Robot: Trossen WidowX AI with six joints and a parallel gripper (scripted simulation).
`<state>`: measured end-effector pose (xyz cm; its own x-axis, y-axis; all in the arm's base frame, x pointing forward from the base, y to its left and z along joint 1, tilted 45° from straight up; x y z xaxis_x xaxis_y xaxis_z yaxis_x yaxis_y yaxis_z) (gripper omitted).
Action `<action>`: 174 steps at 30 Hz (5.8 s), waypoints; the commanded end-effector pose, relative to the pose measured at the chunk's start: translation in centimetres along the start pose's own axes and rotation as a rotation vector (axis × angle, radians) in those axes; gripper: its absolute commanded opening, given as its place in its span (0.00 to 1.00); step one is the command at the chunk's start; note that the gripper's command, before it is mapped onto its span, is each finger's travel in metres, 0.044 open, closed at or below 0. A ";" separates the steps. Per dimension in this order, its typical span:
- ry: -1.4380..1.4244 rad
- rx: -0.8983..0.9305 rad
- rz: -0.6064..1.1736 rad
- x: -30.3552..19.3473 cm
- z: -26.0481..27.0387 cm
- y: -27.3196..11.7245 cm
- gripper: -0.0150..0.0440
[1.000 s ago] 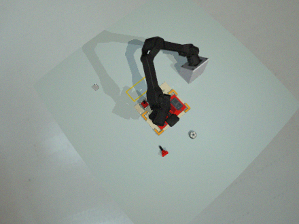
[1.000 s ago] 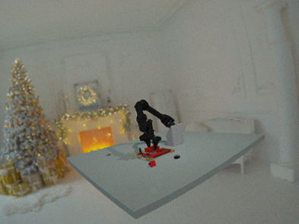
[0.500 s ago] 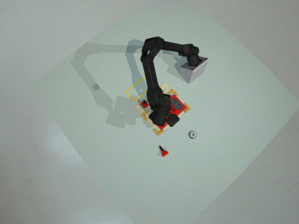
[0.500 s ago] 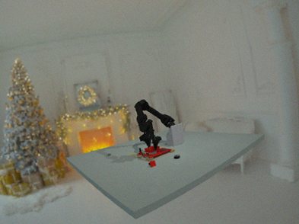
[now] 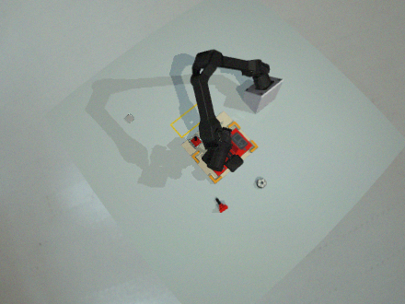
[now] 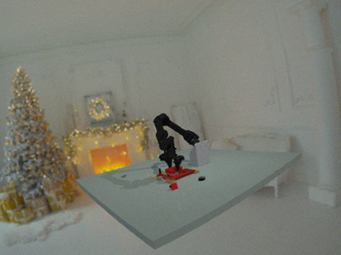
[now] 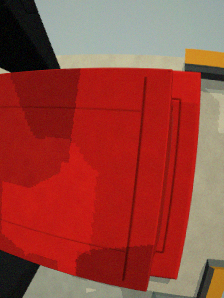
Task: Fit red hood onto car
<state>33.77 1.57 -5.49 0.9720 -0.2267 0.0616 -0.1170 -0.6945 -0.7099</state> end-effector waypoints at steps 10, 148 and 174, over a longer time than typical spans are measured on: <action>-0.004 -0.006 -0.003 0.0 0.0 0.6 0.25; 0.001 0.005 -0.004 0.2 0.1 -5.3 1.00; 0.001 0.005 -0.004 0.2 0.1 -5.3 1.00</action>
<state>34.60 5.19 -1.86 0.9735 -0.2200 0.0626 -0.1117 -0.6962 -0.7091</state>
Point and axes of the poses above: the point midway between the two fingers, 35 mm back from their tips, its own y axis out along the fingers, its own z axis across the jaws, x = y × z, the point moved 6 cm from there along -y, back along the fingers, and after that the axes turned 5 degrees about y, right-handed, at the moved point
